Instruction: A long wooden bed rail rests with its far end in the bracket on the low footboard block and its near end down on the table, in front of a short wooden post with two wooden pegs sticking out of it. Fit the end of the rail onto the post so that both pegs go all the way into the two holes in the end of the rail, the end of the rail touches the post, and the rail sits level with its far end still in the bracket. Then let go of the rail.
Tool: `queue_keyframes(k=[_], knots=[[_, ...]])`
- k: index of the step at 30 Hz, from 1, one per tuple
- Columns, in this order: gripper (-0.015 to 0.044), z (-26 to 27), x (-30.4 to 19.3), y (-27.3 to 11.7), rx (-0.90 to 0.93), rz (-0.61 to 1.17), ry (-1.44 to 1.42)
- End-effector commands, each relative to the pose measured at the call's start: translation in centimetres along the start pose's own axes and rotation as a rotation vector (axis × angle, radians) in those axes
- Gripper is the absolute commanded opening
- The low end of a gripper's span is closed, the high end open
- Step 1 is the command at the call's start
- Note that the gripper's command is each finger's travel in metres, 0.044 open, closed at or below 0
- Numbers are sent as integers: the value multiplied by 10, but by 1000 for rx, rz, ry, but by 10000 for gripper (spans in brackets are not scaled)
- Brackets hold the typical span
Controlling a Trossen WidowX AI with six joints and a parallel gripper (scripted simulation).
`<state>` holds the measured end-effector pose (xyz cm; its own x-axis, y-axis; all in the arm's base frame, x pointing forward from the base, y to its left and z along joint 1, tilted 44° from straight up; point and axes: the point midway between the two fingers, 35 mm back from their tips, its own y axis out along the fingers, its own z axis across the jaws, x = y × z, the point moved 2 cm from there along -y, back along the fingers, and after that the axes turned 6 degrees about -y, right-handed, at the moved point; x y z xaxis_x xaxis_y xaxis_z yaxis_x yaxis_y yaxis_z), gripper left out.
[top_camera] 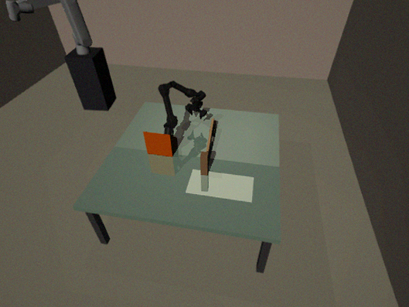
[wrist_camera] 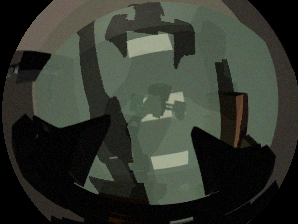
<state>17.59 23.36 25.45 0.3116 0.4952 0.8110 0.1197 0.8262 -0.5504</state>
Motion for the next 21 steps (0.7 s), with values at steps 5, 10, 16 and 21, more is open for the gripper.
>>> queue_keyframes(k=[5, 10, 16, 21], knots=[[440, -99, -6, -33, -235, -8, -168], [440, -141, -23, -52, -326, 36, -216], [440, -191, -80, -65, -371, 209, -397], [440, -219, -135, -76, -330, 311, -395]])
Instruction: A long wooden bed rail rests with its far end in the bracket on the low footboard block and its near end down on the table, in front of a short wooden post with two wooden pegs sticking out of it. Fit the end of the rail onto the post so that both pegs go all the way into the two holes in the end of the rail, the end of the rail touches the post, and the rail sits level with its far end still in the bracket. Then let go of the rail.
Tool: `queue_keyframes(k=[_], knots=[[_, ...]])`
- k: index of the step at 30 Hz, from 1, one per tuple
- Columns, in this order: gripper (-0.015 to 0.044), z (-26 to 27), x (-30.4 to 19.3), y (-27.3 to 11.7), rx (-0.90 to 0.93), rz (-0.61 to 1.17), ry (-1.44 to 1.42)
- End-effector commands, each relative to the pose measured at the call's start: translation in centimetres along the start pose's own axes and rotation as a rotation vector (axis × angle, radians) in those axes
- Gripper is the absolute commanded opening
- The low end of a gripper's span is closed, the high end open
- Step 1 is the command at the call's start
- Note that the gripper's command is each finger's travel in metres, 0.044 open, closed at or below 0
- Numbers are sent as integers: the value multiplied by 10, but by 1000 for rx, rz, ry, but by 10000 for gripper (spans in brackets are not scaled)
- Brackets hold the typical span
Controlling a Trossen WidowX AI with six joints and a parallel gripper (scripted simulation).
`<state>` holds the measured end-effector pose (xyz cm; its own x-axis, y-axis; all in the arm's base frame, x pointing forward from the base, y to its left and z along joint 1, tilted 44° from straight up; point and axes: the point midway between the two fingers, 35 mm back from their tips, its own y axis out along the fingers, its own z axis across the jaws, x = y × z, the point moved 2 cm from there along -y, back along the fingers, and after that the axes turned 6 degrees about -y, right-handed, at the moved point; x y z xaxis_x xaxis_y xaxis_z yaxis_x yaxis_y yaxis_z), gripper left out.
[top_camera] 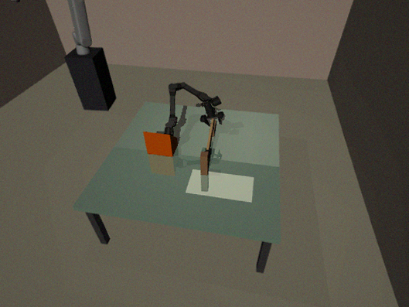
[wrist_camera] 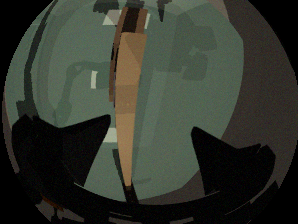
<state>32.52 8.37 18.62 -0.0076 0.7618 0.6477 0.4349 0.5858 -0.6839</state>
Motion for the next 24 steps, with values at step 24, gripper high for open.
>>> queue_keyframes(k=[24], knots=[[440, 35, -265, 24, 319, -51, -45]])
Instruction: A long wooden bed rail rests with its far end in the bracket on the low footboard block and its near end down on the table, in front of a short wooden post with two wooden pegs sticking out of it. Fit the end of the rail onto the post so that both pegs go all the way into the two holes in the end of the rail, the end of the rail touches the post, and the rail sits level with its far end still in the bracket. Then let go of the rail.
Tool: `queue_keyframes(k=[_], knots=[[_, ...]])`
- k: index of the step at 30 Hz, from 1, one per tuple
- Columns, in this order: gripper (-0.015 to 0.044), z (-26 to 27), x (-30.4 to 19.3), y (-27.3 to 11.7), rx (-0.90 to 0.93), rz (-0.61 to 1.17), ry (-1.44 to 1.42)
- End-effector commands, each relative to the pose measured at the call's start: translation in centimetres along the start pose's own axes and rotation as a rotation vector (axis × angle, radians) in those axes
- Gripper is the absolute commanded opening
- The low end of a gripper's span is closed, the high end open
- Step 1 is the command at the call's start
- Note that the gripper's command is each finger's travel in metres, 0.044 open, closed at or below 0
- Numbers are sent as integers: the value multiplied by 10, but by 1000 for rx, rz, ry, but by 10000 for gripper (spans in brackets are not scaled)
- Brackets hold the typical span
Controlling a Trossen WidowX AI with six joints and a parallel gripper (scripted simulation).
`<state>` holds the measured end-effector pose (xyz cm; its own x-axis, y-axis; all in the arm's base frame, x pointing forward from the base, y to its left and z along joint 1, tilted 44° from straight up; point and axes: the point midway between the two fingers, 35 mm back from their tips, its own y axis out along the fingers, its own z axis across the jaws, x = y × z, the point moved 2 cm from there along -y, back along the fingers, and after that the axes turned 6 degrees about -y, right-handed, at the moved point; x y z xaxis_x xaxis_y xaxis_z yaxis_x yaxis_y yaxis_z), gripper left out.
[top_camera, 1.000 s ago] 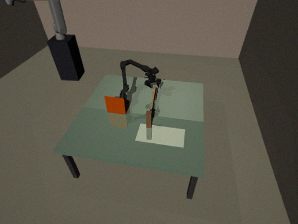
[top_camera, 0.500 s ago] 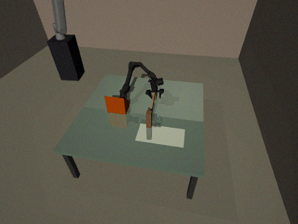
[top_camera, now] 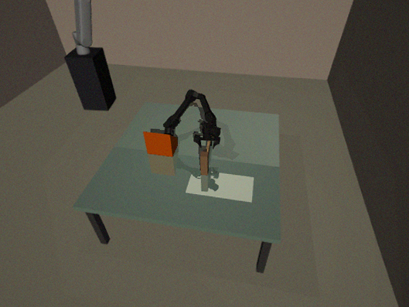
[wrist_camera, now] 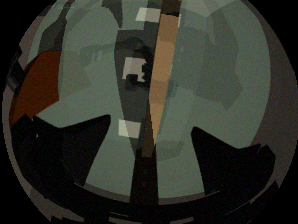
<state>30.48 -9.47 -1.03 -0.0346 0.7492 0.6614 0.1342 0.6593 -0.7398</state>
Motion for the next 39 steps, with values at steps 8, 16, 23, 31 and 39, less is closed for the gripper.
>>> queue_keyframes(k=[8, 16, 23, 31, 39], knots=[[440, -1, -3, 11, 4, -21, -27], [440, -2, -3, 24, 4, -21, -27], [440, -2, -3, 35, 3, -21, -27], [440, -2, -2, 48, 3, -21, -27], [440, -1, -1, 61, 3, -23, -27]])
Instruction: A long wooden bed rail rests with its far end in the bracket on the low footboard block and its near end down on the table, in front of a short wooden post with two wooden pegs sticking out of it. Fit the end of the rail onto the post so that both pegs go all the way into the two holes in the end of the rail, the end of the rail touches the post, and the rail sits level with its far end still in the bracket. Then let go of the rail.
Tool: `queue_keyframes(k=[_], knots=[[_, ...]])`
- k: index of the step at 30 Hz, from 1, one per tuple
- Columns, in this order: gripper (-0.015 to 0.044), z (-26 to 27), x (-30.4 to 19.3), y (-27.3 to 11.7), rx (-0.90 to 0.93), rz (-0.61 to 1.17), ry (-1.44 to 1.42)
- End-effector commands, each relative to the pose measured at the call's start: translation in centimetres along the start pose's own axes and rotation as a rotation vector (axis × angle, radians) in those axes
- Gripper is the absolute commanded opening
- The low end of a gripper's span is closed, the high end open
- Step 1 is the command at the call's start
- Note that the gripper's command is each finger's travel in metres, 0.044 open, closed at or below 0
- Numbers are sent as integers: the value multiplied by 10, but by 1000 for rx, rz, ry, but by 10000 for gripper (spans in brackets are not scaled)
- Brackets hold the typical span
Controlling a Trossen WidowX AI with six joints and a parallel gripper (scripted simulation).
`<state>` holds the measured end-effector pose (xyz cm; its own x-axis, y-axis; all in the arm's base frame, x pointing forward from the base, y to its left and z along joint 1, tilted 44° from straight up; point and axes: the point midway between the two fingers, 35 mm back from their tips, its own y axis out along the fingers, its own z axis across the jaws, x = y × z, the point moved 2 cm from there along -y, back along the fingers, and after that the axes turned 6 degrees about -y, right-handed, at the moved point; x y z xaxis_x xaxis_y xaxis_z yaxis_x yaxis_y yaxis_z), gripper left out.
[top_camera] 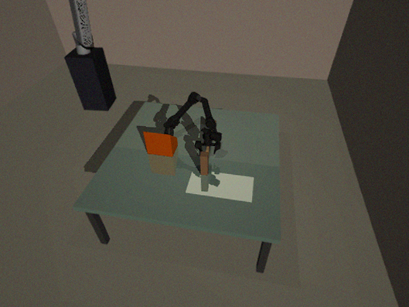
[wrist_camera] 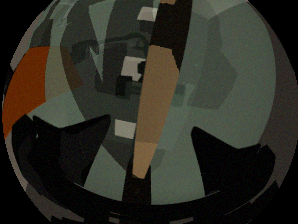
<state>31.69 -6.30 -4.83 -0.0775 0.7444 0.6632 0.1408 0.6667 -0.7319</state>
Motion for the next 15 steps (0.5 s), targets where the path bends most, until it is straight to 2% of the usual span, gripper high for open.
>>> queue_keyframes(k=[1, 11, 15], knots=[[440, 4, 1, 11, 10, -13, 15], [440, 5, 2, 23, 10, -15, 14], [335, 5, 2, 23, 10, -15, 14]])
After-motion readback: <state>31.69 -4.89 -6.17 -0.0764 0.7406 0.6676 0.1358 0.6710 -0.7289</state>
